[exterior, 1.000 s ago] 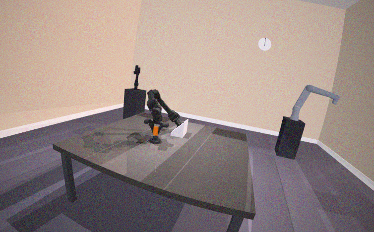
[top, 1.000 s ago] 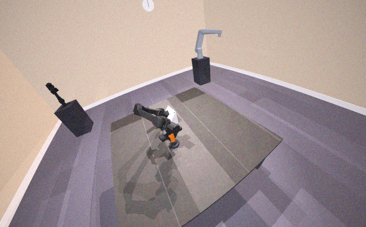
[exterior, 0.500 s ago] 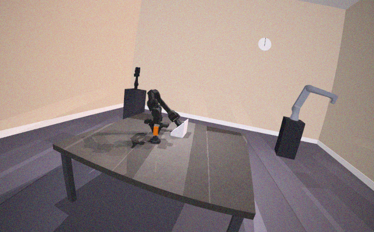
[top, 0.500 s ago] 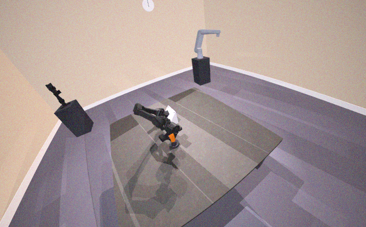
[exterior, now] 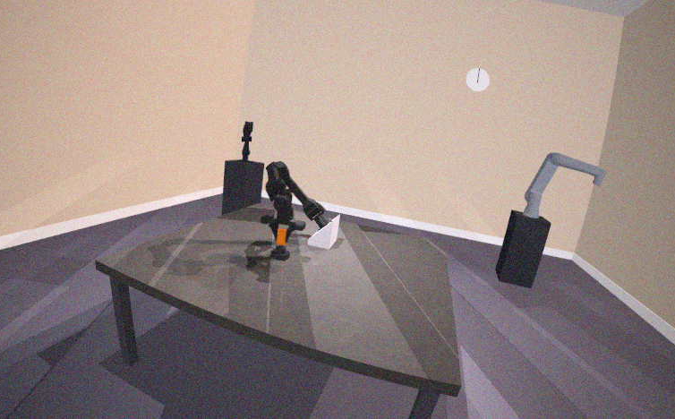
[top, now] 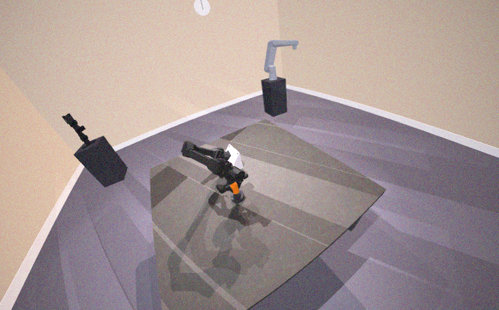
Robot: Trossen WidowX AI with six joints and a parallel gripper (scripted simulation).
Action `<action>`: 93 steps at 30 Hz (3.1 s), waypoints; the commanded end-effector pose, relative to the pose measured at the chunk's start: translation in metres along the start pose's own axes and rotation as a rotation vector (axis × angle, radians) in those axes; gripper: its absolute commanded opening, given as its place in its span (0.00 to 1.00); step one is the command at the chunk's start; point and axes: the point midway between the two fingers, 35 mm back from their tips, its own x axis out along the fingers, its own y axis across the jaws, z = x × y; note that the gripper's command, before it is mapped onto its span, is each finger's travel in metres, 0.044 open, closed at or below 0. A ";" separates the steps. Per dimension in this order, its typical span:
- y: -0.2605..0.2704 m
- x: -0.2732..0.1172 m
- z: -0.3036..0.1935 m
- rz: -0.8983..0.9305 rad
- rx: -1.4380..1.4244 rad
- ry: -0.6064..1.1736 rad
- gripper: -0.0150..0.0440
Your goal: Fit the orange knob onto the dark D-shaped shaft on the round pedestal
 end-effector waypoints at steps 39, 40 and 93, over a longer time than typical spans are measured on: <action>0.002 -0.004 -0.004 0.000 1.789 0.002 0.25; 0.002 -0.004 -0.004 0.000 1.857 0.002 0.25; 0.003 -0.005 -0.005 -0.002 3.346 0.002 0.25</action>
